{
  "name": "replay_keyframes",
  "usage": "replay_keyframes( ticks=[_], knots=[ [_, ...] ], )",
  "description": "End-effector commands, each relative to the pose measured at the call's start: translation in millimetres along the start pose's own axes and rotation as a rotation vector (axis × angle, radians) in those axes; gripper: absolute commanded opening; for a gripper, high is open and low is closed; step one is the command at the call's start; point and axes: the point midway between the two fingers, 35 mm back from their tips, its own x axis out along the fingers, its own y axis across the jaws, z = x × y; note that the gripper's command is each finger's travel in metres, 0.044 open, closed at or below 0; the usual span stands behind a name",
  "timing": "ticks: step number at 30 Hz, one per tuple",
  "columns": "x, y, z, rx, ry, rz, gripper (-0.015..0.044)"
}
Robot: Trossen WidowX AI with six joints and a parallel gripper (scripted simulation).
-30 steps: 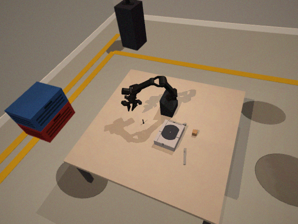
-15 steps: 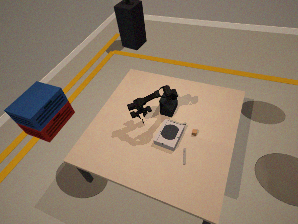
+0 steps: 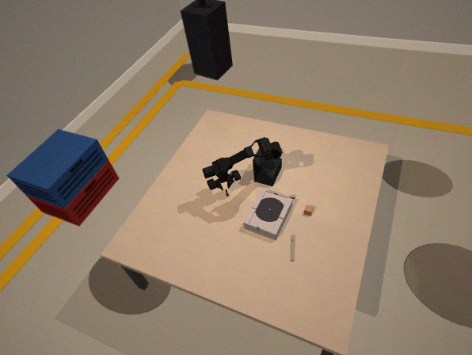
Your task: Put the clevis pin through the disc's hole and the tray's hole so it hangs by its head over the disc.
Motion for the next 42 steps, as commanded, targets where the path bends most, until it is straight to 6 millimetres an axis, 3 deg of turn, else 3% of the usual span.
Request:
replay_keyframes(
  ticks=[1,17,22,26,35,42],
  knots=[
    [9.6,-2.8,2.2,0.011,0.003,-0.012,0.016],
    [23.8,-3.7,3.1,0.011,0.004,-0.013,0.016],
    [23.8,-3.7,3.1,0.011,0.004,-0.013,0.0029],
    [23.8,-3.7,3.1,0.011,0.004,-0.013,0.0002],
    [22.8,-3.6,3.1,0.011,0.004,-0.013,0.0],
    [7.6,-2.8,3.2,0.012,0.003,-0.012,0.0]
  ],
)
